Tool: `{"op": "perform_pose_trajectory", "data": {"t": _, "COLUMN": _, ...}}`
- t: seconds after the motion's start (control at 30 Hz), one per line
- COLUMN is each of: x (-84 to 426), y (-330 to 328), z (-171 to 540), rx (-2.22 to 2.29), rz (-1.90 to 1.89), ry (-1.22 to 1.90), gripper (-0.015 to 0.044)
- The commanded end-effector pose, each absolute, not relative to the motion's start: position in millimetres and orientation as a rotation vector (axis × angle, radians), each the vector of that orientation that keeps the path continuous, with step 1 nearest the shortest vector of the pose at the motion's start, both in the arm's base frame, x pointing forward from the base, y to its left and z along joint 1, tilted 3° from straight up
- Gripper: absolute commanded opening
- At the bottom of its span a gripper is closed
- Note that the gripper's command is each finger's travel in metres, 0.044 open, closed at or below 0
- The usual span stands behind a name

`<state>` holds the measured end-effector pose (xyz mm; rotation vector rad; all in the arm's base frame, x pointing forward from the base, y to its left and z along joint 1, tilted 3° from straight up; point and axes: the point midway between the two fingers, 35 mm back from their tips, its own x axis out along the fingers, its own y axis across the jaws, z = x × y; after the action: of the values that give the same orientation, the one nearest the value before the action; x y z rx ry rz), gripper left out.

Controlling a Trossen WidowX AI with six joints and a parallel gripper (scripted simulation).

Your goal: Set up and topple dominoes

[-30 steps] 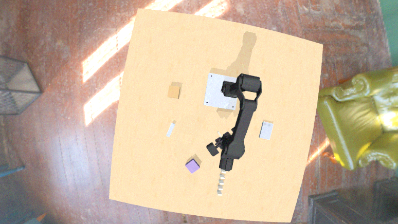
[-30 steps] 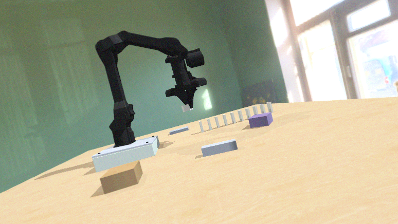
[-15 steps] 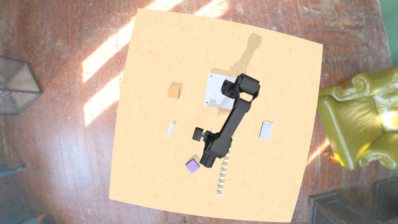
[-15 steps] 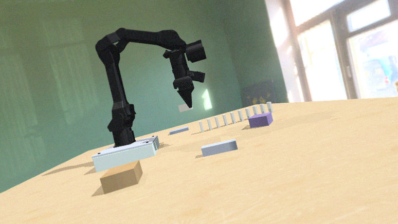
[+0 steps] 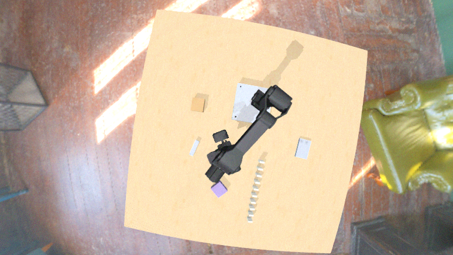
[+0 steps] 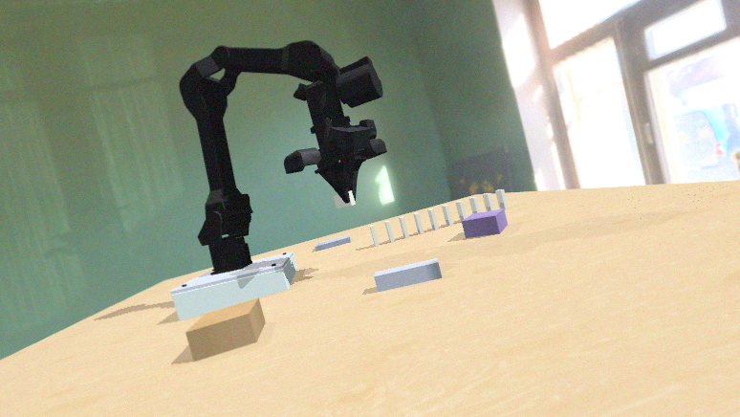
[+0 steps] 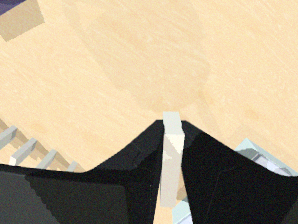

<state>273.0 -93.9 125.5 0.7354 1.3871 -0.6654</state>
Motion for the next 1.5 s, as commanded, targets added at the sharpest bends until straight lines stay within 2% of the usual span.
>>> {"op": "perform_pose_trajectory", "data": {"t": 0.0, "x": 273.9, "y": -96.2, "z": 125.2, "rx": 0.777, "rz": -0.697, "ry": 1.379, "gripper": 0.0025}}
{"op": "perform_pose_trajectory", "data": {"t": 0.93, "x": 335.5, "y": -104.9, "z": 64.2, "rx": 0.347, "rz": -0.724, "ry": 0.999, "gripper": 0.0025}}
{"op": "perform_pose_trajectory", "data": {"t": 1.47, "x": 349.2, "y": -92.9, "z": 50.3, "rx": 0.172, "rz": -0.756, "ry": 0.727, "gripper": 0.0025}}
